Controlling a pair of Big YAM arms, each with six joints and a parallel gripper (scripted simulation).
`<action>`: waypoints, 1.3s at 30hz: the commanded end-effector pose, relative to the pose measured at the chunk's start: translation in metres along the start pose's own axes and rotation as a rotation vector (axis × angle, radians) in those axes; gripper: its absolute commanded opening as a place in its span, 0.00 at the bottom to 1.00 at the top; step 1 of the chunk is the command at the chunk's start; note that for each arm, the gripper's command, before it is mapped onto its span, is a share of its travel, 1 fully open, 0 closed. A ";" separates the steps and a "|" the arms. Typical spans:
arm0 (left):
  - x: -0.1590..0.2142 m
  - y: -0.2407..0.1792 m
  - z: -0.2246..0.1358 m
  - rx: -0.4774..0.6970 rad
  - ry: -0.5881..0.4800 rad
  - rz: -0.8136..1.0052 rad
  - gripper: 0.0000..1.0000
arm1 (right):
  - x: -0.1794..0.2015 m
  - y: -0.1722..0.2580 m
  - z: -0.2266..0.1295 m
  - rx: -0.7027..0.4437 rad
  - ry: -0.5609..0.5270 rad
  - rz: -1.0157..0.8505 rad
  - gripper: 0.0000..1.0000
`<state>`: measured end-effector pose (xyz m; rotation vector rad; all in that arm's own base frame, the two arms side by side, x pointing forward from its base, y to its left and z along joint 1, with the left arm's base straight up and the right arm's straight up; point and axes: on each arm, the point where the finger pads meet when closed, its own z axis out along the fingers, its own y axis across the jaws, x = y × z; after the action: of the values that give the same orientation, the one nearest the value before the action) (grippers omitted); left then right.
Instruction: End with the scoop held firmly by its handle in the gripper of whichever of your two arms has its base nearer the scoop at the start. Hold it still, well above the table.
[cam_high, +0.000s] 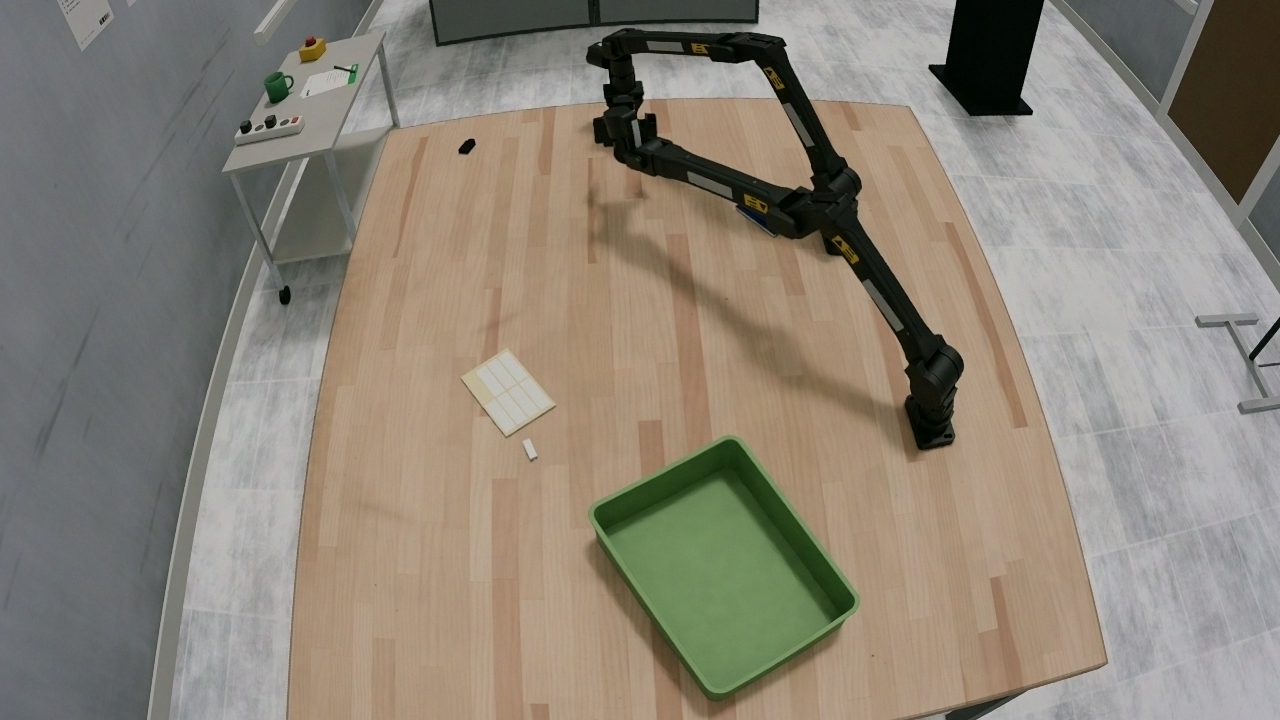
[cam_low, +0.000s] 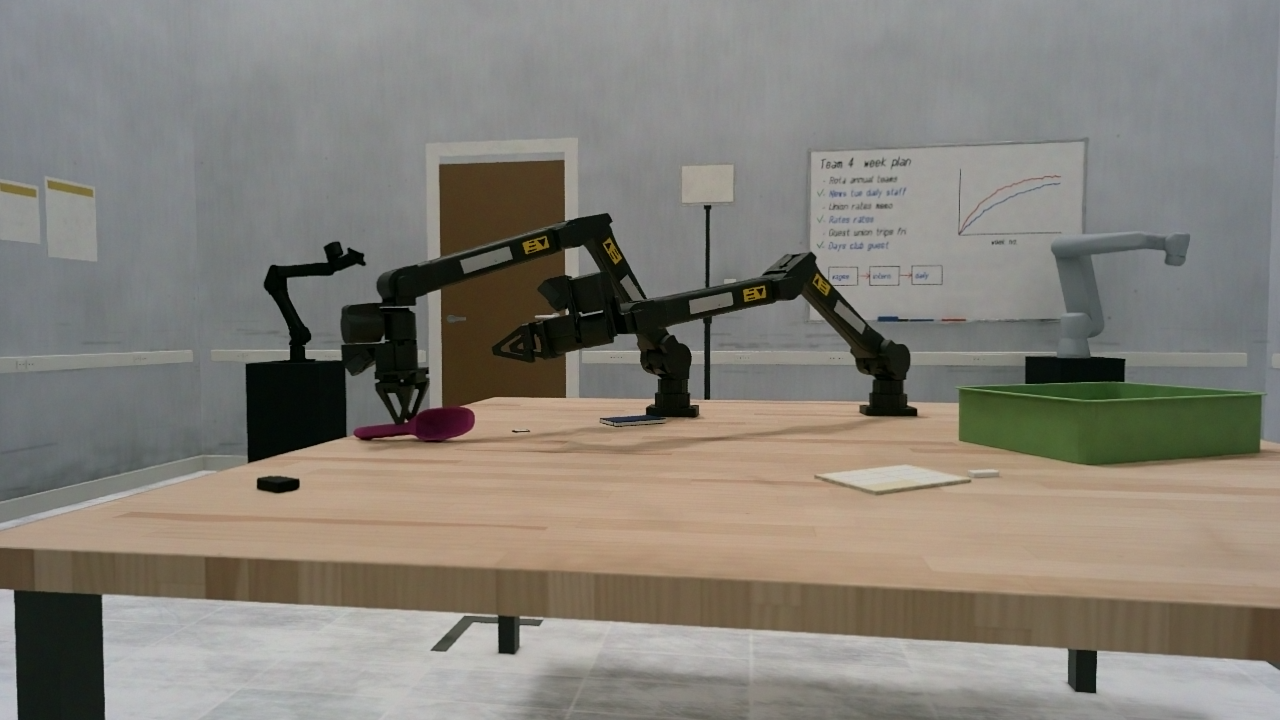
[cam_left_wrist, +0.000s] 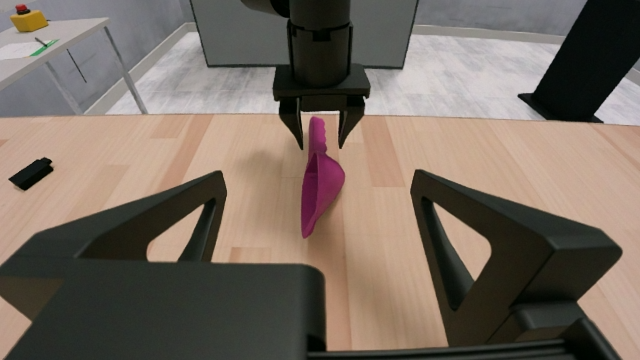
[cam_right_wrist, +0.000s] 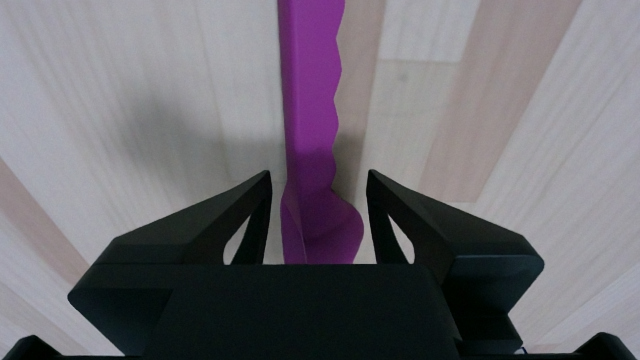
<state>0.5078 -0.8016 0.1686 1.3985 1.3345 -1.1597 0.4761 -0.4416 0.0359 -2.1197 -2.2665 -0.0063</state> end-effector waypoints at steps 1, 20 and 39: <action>-0.029 0.006 0.002 0.003 -0.040 0.032 1.00 | -0.014 0.015 -0.025 -0.043 -0.049 0.027 0.52; -0.029 0.006 0.002 0.003 -0.040 0.032 1.00 | -0.021 0.023 0.004 -0.047 -0.053 0.034 0.52; -0.029 0.006 0.002 0.003 -0.040 0.032 1.00 | -0.013 0.013 0.001 -0.049 -0.056 0.026 0.17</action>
<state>0.5078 -0.8016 0.1673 1.3991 1.3362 -1.1600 0.4813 -0.4464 0.0055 -2.1494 -2.2420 -0.0058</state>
